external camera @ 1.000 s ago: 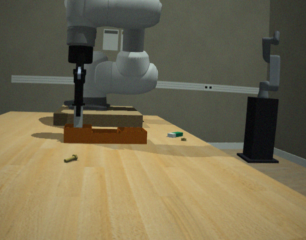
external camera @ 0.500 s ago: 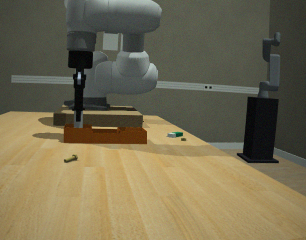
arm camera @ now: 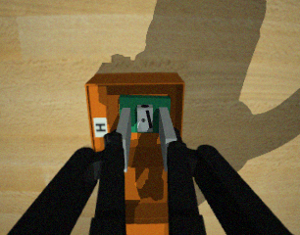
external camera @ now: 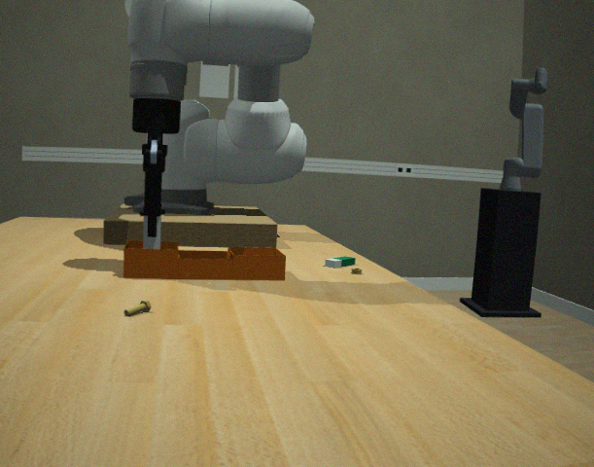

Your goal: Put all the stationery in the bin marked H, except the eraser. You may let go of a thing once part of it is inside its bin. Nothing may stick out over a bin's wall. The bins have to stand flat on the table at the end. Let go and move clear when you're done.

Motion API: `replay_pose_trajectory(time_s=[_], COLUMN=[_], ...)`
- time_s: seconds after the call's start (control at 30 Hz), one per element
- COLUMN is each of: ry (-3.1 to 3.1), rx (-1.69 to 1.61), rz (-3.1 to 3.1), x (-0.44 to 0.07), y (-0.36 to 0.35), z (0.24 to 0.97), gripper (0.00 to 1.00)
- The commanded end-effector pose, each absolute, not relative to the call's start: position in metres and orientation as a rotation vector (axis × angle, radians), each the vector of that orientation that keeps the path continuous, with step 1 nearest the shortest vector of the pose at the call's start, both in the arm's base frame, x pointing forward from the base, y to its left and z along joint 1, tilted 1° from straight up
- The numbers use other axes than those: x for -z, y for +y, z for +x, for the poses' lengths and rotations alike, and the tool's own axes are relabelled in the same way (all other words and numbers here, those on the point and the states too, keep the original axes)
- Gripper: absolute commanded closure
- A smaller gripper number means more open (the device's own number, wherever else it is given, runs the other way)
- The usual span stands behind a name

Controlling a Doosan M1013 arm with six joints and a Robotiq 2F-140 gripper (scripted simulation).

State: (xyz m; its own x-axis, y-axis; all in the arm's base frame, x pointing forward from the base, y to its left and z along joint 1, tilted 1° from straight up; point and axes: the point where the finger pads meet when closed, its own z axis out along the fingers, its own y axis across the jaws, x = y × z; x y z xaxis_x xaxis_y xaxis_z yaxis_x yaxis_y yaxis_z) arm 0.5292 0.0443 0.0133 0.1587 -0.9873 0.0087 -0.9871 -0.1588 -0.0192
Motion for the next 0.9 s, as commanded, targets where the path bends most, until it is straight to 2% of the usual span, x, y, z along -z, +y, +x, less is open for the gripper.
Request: replay_pose_trajectory(time_s=[0.0, 0.87], ry=[2.031, 2.031], rx=[0.03, 0.03], rz=[-2.384, -2.384], x=[-0.013, -0.037], y=[0.044, 0.045], z=[0.529, 0.529], gripper=[0.74, 0.74])
